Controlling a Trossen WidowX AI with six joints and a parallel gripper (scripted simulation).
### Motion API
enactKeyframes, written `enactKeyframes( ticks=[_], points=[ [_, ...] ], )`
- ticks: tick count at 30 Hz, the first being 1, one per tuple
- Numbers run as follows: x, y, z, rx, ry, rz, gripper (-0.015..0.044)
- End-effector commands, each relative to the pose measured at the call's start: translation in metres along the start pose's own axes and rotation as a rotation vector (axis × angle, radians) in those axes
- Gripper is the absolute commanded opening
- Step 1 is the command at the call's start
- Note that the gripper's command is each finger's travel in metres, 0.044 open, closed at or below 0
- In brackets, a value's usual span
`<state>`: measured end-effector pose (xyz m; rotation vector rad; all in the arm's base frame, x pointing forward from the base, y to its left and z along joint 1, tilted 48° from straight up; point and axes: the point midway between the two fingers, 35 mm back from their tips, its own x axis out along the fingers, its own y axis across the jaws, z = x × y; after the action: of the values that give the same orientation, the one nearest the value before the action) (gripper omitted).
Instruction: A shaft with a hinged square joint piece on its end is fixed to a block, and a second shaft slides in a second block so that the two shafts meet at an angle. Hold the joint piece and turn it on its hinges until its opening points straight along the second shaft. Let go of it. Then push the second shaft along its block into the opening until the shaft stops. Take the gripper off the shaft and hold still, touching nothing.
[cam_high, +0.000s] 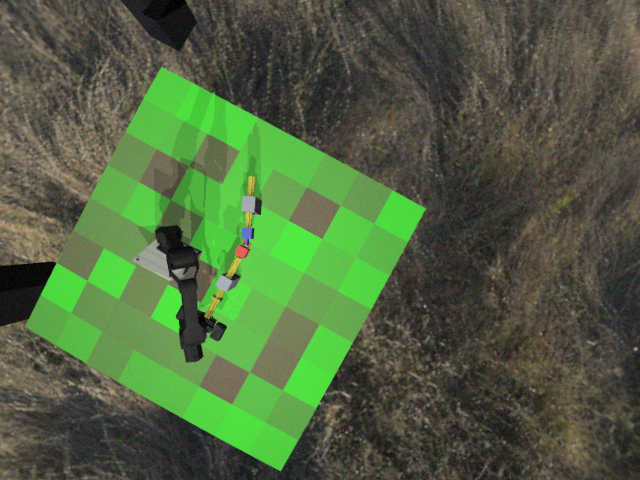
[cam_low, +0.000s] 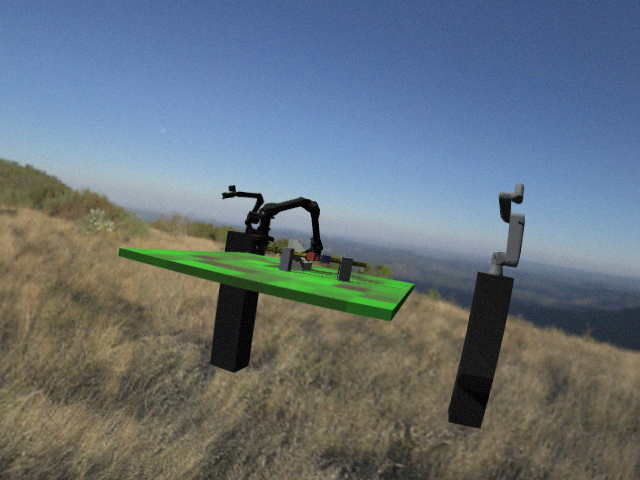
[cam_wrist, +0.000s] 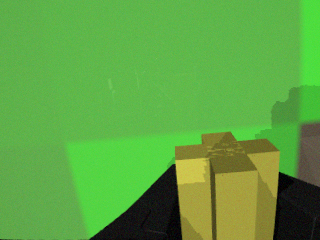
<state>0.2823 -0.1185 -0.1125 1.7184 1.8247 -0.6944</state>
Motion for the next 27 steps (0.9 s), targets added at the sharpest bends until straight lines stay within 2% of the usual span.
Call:
enactKeyframes(
  ticks=[1,27],
  points=[
    [0.001,0.000,-0.007,0.004,0.003,-0.001,0.0000],
    [0.002,0.000,-0.046,0.004,0.005,-0.002,0.0000]
  ],
)
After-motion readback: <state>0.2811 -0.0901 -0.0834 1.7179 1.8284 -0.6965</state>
